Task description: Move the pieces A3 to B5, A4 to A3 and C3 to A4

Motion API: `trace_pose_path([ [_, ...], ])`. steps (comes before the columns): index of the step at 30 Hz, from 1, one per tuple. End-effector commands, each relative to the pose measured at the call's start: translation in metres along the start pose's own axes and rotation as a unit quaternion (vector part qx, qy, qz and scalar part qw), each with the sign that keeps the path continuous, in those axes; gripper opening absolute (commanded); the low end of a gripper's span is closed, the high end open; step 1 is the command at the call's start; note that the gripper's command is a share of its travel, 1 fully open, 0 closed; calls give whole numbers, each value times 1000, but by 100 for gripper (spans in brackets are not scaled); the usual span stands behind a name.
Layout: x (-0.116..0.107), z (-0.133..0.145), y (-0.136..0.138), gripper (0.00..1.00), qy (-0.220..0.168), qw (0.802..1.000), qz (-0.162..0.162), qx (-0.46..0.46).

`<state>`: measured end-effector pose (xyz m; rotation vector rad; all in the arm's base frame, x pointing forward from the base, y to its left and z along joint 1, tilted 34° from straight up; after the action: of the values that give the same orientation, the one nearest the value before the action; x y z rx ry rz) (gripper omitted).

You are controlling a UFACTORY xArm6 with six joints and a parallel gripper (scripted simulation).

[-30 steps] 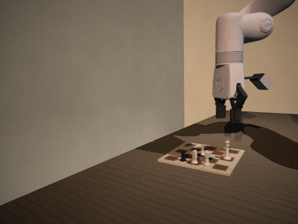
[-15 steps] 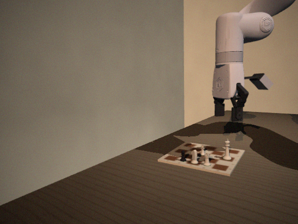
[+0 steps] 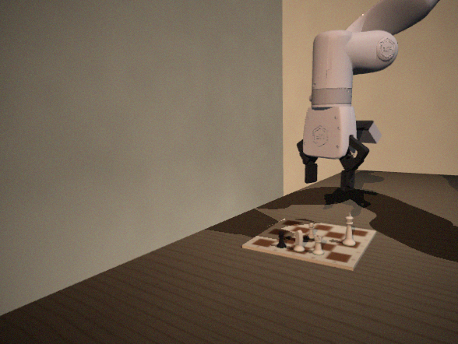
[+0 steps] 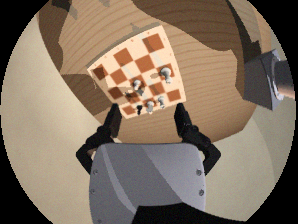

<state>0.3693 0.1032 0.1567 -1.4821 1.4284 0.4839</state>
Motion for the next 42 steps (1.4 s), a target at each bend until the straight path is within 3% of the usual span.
trace_pose_path([
  [1, 13, 12, -27, 100, -3, 990, 12, -138],
  [5, 16, 14, -32, 100, -3, 982, 14, -188],
  [6, 16, 14, -32, 34, -3, 982, 14, -188],
  [42, 16, 14, -32, 34, -3, 982, 14, -188],
])
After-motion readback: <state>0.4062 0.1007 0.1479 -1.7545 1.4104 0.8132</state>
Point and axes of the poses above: the point where the finger pads meet when closed, its own x axis out along the fingers, its own y axis across the jaws, z = x × y, the point moved 10 cm from there along -x, back along the fingers, and after that the axes turned 1 degree about x, right-handed, at the moved point
